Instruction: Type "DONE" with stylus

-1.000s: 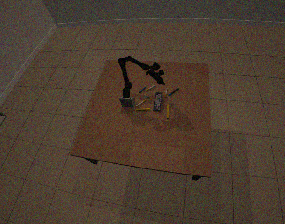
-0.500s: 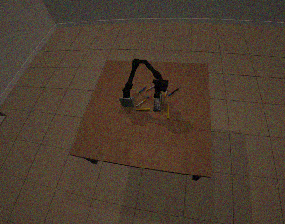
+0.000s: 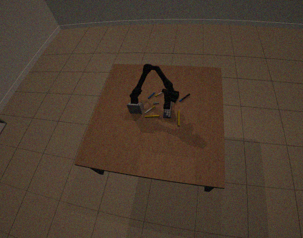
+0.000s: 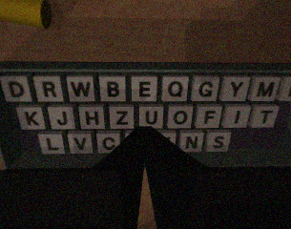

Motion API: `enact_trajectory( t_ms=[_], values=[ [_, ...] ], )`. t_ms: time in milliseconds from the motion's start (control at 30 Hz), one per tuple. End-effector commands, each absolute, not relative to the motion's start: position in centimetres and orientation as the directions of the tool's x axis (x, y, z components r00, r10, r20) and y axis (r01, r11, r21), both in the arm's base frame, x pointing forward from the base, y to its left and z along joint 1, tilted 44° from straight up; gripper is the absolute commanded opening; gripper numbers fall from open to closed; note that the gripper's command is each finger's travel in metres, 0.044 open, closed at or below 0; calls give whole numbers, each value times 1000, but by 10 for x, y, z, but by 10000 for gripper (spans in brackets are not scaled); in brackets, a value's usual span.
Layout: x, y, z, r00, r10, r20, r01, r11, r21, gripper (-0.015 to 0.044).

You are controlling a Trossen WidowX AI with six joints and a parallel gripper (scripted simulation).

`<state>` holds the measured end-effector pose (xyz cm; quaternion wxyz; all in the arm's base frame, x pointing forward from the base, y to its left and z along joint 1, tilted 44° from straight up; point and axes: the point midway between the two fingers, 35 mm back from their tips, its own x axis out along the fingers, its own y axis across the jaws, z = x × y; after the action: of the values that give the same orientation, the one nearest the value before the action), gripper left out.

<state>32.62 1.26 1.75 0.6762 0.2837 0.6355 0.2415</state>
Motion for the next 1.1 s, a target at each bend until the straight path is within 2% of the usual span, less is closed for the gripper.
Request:
enact_trajectory(
  t_ms=[0,300,500,900,1067],
  values=[
    [324,5,8,71,687,-723,26,723,690,0],
    [324,3,6,71,687,-723,26,723,690,0],
    [322,-46,-40,71,685,-725,26,725,688,0],
    [321,-45,-39,71,685,-725,26,725,688,0],
    [291,-24,-22,70,686,-724,27,724,689,0]
  ],
)
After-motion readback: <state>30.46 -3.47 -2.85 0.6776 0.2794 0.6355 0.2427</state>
